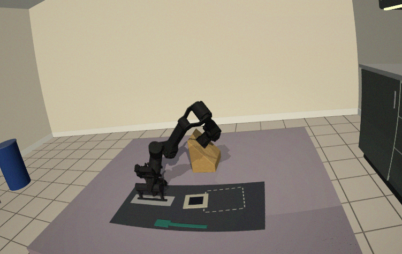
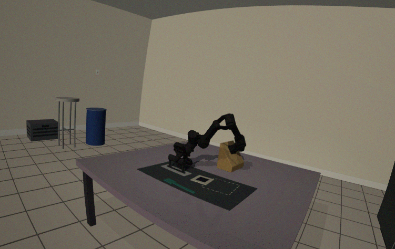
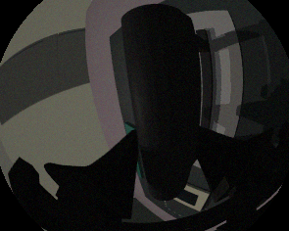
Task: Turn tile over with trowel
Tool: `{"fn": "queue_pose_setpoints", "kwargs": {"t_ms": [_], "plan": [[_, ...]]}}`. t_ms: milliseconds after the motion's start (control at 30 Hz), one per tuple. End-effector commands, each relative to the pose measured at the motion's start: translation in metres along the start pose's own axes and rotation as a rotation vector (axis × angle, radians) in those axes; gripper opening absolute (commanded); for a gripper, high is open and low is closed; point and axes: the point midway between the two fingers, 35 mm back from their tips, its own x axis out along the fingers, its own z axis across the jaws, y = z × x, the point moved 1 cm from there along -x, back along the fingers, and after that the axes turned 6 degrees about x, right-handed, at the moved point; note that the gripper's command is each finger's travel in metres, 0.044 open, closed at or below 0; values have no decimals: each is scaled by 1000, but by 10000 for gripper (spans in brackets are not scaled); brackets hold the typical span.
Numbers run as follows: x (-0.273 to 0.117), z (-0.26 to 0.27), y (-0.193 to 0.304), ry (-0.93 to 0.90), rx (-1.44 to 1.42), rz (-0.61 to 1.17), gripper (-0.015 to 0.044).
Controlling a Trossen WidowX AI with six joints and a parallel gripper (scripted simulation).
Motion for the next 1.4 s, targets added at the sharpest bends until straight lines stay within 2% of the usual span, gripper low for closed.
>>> {"fn": "queue_pose_setpoints", "kwargs": {"t_ms": [0,700,1367], "plan": [[2,0,0,-1,1,-1,143],[2,0,0,-1,1,-1,3],[-38,47,4,0,-2,-2,0]]}}
